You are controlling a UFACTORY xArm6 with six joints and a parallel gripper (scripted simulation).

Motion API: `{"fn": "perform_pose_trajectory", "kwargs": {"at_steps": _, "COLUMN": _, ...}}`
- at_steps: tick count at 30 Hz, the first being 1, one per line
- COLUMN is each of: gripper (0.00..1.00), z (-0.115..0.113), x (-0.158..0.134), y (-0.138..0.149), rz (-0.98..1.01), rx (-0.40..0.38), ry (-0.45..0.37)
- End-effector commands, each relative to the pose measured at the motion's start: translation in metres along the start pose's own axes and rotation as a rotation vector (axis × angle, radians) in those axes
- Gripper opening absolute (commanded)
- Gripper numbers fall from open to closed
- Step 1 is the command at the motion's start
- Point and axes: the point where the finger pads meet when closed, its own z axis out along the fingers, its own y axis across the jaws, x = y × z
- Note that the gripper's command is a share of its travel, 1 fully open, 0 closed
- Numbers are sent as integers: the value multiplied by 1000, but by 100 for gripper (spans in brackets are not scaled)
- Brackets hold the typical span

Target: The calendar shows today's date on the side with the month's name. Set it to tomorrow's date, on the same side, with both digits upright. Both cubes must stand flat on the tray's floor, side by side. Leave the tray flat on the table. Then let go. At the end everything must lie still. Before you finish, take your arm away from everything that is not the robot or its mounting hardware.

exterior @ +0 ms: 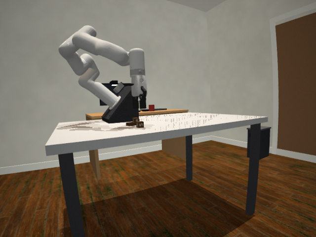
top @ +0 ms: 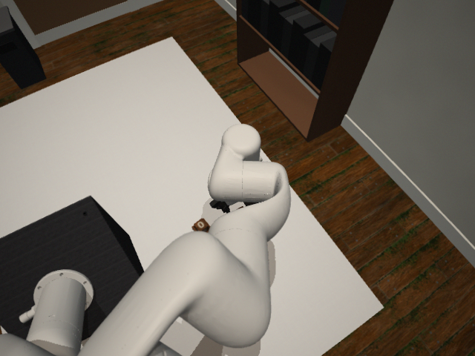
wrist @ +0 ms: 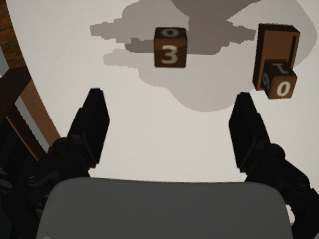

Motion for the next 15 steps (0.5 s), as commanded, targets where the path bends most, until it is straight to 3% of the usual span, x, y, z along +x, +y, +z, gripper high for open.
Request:
{"fn": "perform_pose_trajectory", "kwargs": {"at_steps": 1, "gripper": 100, "z": -2, "x": 0, "y": -1, "rz": 2, "rx": 2, "ry": 9}}
{"fn": "perform_pose_trajectory", "kwargs": {"at_steps": 15, "gripper": 100, "z": -2, "x": -1, "y": -1, "rz": -6, "rx": 2, "ry": 9}}
